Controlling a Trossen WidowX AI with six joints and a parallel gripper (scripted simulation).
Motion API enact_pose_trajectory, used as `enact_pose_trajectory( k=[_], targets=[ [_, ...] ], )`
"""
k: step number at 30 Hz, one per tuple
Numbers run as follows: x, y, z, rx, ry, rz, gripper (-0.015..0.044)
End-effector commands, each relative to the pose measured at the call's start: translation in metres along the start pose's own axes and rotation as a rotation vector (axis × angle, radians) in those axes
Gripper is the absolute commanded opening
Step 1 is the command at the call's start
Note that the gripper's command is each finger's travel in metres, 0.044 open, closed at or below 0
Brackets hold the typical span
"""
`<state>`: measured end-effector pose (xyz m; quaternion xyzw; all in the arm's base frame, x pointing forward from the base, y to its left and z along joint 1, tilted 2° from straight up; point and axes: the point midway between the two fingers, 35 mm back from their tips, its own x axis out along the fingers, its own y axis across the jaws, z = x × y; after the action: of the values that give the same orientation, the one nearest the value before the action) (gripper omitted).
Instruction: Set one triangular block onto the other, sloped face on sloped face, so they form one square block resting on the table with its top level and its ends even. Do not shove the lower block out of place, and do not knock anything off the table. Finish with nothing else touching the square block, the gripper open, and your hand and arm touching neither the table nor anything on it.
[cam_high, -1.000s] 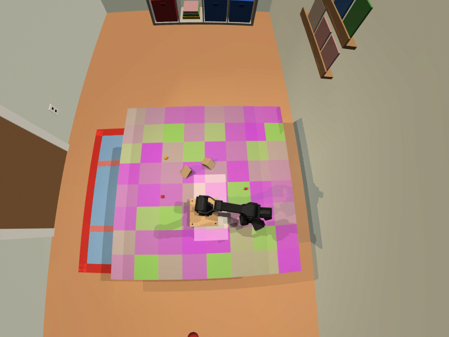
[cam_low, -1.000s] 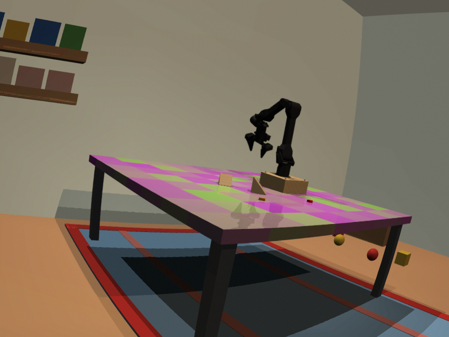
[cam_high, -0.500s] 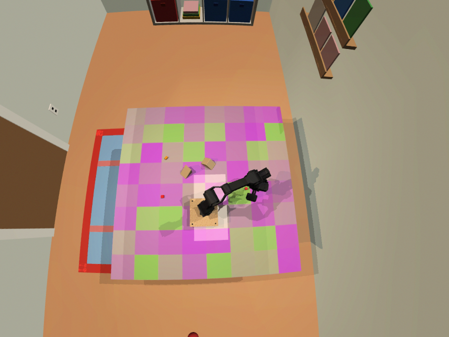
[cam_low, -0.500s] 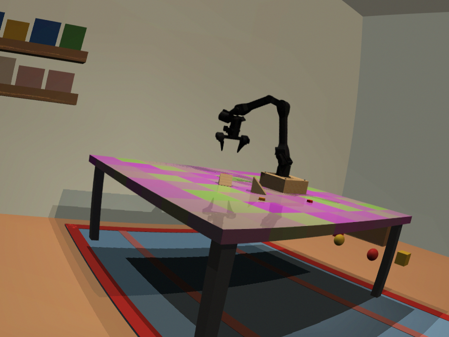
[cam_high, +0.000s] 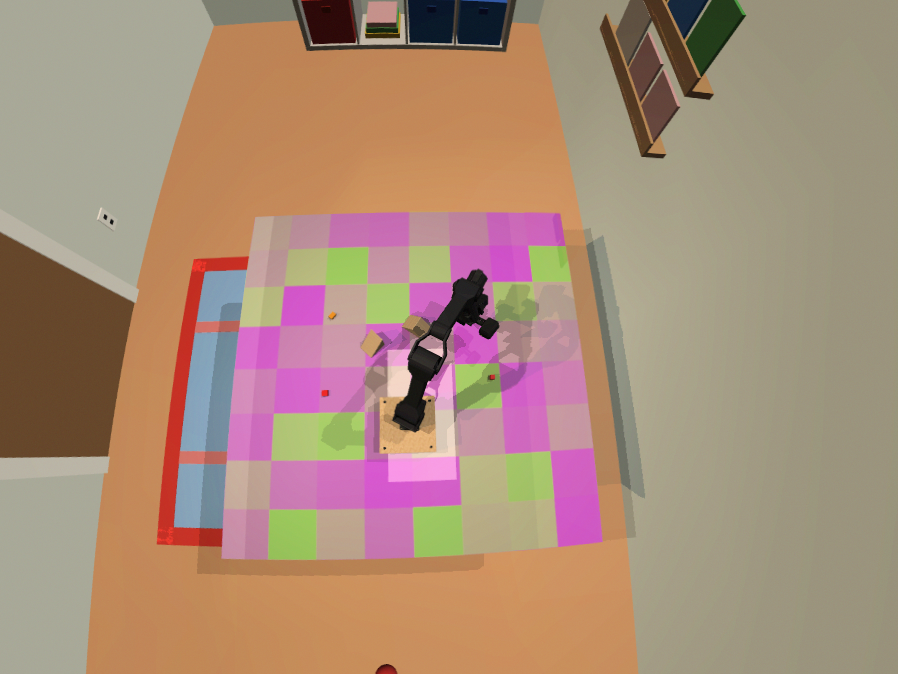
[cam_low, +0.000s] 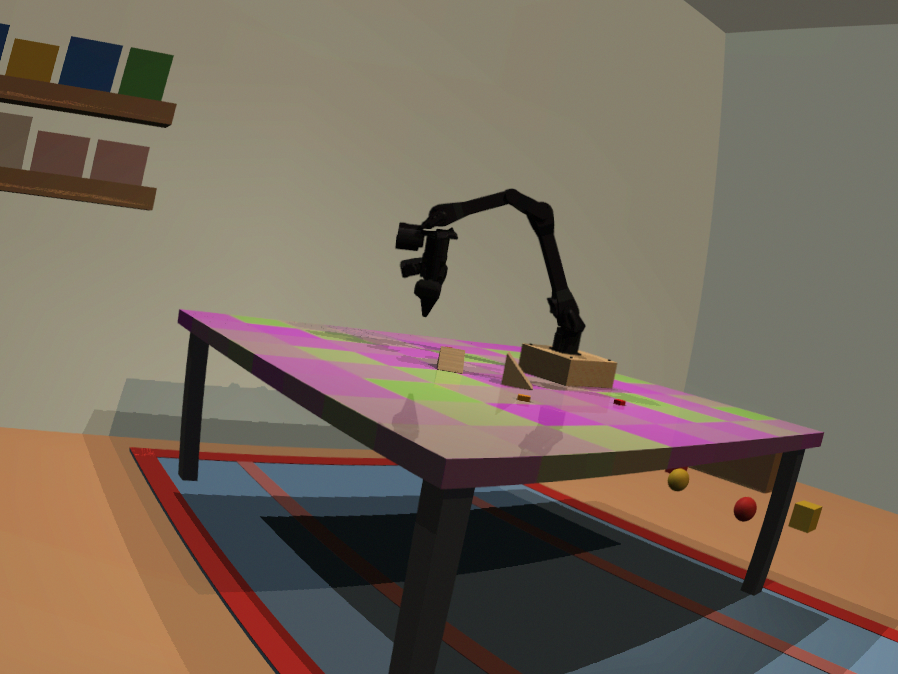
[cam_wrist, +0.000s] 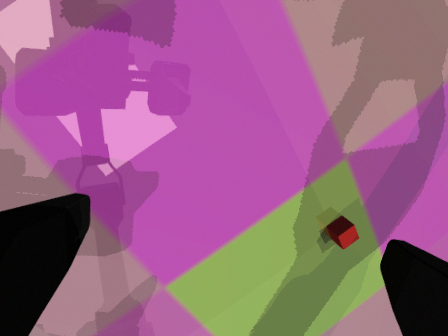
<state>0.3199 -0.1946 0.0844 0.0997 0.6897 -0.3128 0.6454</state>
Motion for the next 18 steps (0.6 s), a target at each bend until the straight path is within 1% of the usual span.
enact_pose_trajectory(
  k=[1,7,14,16,18],
  targets=[
    [-0.020,0.066,-0.003,-0.415,0.011,-0.034,0.0440],
    [-0.042,0.149,-0.029,-0.948,0.038,-0.089,0.0440],
    [-0.064,0.233,-0.083,-1.540,0.086,-0.181,0.0440],
    [-0.066,0.241,-0.091,-1.610,0.094,-0.194,0.0440],
    [-0.066,0.242,-0.091,-1.614,0.094,-0.195,0.0440]
  ],
)
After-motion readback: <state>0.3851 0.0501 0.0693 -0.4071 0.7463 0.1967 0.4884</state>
